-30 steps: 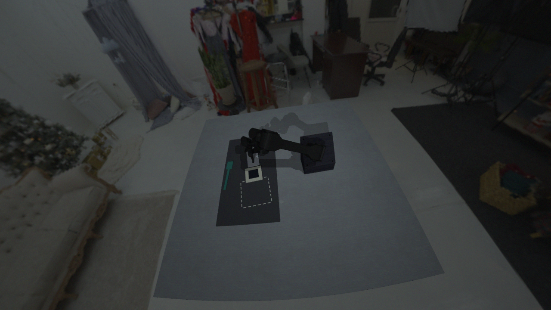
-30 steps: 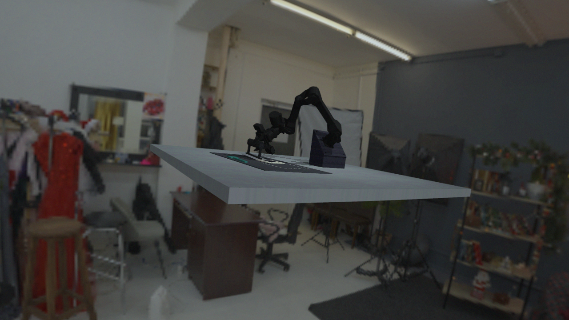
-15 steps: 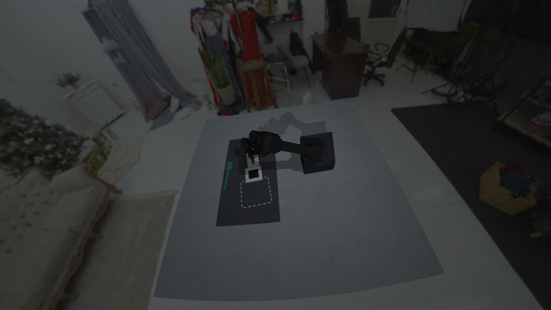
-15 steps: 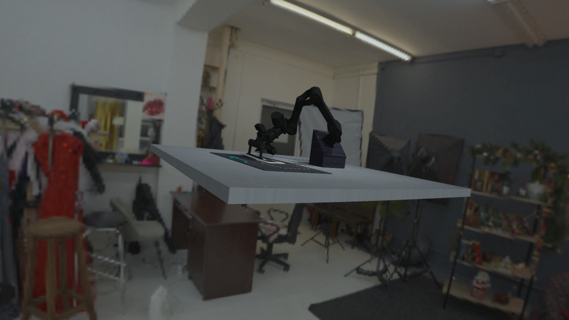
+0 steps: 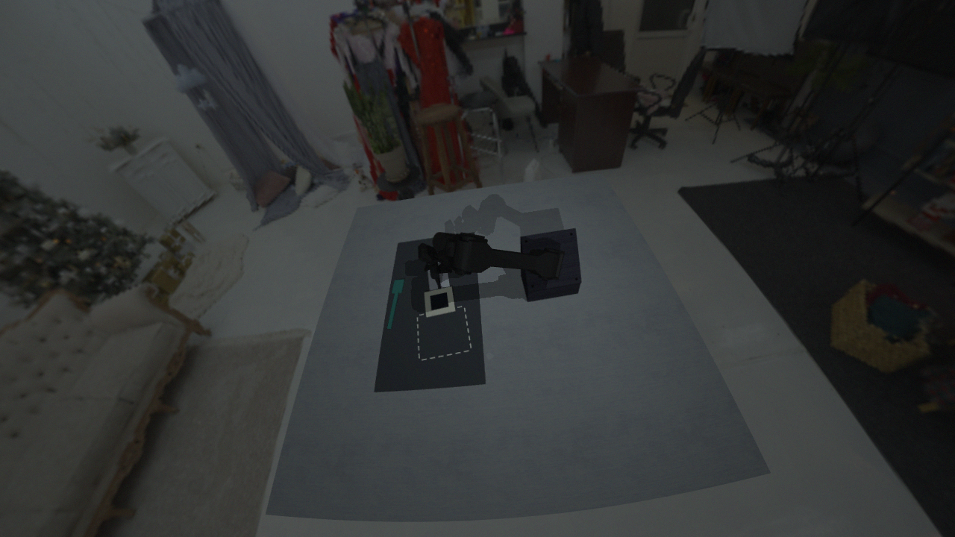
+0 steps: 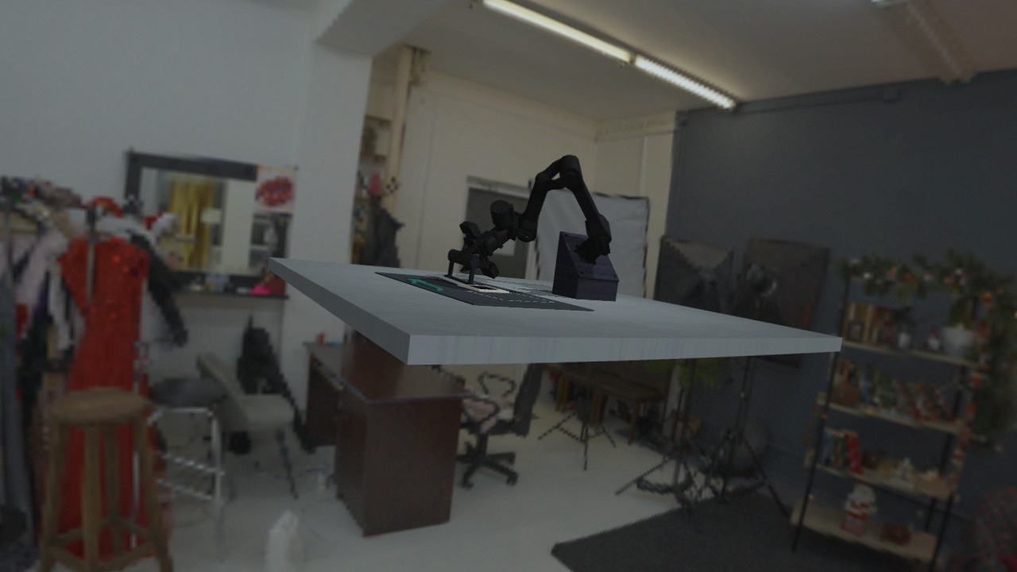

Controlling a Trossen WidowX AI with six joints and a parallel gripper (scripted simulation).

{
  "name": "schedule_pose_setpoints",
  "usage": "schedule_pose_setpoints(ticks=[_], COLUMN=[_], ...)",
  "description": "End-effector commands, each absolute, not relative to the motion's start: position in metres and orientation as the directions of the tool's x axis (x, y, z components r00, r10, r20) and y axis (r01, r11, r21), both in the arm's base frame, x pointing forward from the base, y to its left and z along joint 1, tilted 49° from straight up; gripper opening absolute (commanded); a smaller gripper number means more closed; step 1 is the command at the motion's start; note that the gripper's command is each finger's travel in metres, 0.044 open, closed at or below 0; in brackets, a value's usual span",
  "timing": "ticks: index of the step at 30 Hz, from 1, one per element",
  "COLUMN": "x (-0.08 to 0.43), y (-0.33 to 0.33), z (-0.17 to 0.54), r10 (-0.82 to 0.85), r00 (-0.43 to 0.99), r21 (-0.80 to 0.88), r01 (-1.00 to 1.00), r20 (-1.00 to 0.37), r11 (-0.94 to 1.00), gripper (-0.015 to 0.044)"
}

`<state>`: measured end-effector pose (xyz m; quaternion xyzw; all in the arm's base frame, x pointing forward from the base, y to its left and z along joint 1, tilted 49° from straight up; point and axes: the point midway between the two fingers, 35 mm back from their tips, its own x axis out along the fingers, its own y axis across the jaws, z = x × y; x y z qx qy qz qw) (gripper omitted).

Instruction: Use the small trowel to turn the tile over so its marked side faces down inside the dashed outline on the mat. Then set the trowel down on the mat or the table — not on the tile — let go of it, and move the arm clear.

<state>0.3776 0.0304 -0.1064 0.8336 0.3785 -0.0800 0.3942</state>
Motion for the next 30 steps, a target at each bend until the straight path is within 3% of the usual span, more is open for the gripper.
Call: schedule_pose_setpoints(ticks=[1,30], x=[0.377,0.379], y=[0.036,0.018], z=[-0.098,-0.069], r10=[0.575,0.620], r00=[0.701,0.690], r21=[0.606,0.550], r01=[0.689,0.703], r20=[-0.421,-0.373], r11=[-0.397,-0.451], gripper=[0.0000,0.0000])
